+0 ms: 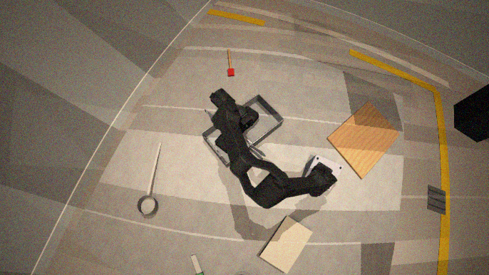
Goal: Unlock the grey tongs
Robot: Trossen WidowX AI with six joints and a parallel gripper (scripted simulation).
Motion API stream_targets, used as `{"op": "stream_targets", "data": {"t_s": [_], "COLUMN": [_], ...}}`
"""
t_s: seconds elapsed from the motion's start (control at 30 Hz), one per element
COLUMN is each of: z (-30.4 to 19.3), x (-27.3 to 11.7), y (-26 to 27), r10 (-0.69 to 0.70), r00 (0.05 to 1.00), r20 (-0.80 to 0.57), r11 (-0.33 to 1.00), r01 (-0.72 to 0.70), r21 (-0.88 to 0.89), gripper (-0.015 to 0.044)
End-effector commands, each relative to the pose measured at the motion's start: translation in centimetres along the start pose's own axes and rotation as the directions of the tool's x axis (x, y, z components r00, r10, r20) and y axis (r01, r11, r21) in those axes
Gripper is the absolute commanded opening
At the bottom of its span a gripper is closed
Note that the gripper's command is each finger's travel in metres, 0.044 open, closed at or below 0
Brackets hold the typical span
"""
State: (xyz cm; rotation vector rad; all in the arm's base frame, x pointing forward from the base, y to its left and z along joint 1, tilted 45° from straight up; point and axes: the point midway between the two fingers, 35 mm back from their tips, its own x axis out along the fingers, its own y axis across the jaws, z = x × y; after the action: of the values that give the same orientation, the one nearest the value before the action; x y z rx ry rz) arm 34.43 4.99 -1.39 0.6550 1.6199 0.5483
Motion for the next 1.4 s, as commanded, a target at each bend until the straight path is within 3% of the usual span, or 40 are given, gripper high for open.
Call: {"op": "stream_targets", "data": {"t_s": [0.0, 0.33, 0.7, 1.27, 1.37], "z": [-0.3, -0.4, -0.2, -0.2, -0.2], "x": [0.9, 1.9, 1.5, 1.5, 1.5], "y": [0.0, 0.1, 0.1, 0.1, 0.1], "r10": [0.004, 0.005, 0.002, 0.002, 0.002], "r00": [1.0, 1.0, 1.0, 1.0, 1.0], "r20": [-0.009, -0.009, -0.003, -0.003, -0.003], "r11": [1.0, 1.0, 1.0, 1.0, 1.0], "r01": [-0.004, -0.005, -0.002, -0.002, -0.002], "r21": [0.008, 0.008, 0.0, 0.0, 0.0], "gripper": [0.044, 0.044, 0.0151, 0.0038, -0.0041]}}
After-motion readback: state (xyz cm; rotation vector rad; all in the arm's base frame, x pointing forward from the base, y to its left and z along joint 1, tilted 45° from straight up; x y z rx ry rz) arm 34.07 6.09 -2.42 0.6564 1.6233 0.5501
